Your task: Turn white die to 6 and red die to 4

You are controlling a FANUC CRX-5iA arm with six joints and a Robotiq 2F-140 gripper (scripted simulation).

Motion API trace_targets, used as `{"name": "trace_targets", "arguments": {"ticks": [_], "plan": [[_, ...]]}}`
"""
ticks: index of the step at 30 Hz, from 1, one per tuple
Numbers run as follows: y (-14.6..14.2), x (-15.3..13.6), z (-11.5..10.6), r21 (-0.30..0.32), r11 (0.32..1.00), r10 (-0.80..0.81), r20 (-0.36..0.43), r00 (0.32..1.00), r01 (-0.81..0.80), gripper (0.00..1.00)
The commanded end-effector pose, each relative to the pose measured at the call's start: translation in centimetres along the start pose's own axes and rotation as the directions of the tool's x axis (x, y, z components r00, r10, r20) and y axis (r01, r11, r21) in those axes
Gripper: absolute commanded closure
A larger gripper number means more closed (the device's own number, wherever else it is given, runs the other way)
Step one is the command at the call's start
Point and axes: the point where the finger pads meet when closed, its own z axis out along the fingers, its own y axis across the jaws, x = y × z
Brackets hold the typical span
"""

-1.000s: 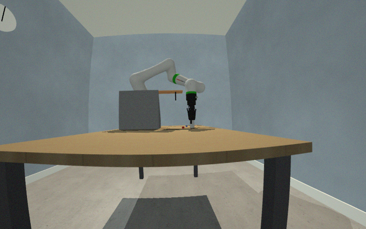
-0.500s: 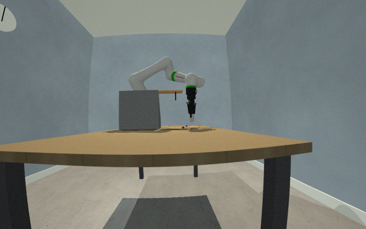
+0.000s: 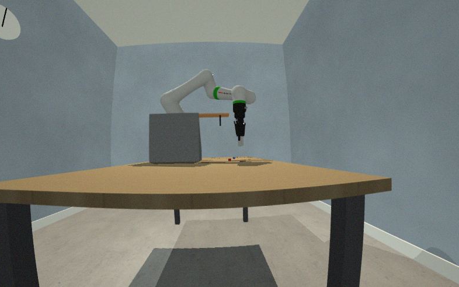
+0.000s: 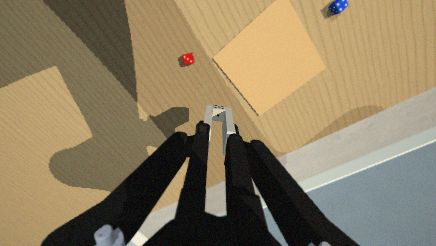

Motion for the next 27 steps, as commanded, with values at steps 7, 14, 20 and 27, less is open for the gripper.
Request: {"name": "trace_targets", "arguments": {"ticks": [7,14,20,27], "plan": [[0.6,0.2,-0.1,0.001,0.999,-0.047,0.001,0.999,0.047,0.93],[4.3,1.8,-0.2,0.010,0.947,-0.321,0.004,0.947,0.321,0.93],[6.5,3.0,-0.2,0.013,0.880,-0.476,0.003,0.880,0.475,0.93],[9.6,4.8,-0.1,0.017,0.738,-0.675,0.000,0.738,0.675,0.93]]}}
